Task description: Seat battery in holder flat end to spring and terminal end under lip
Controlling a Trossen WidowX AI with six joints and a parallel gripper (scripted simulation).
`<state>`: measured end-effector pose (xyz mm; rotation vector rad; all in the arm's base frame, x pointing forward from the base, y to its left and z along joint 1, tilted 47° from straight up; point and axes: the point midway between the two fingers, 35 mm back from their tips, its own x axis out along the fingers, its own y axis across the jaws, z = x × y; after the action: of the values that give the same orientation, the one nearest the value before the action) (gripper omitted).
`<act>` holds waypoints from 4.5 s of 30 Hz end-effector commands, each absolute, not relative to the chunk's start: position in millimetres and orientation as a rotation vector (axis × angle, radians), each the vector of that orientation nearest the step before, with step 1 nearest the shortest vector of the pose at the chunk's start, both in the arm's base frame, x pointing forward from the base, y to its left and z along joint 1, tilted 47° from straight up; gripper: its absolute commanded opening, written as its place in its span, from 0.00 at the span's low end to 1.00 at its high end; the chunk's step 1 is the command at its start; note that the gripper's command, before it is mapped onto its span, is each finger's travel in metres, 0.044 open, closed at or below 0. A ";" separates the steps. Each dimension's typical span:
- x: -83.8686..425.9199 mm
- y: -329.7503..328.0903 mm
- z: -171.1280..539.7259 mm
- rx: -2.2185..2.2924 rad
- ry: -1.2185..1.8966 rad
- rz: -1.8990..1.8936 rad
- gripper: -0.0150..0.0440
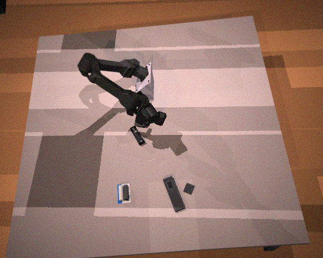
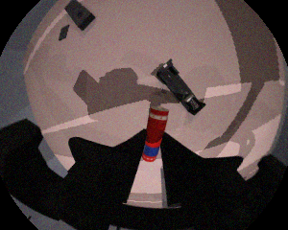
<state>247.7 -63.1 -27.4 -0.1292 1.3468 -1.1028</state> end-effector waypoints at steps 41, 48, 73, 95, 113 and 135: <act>279.7 -127.9 2.2 -0.786 1.645 -0.307 0.36; 279.4 -137.7 -4.0 -0.792 1.562 -0.267 0.36; 271.9 -148.0 -12.2 -0.780 1.421 -0.176 0.36; 263.4 -154.8 -11.7 -0.792 1.316 -0.112 0.36; 247.9 -157.7 -7.6 -0.792 1.317 -0.111 0.36; 247.0 -159.8 -11.2 -0.750 1.406 -0.141 0.36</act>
<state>252.4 -157.7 -7.7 -0.7630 1.3632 -0.1250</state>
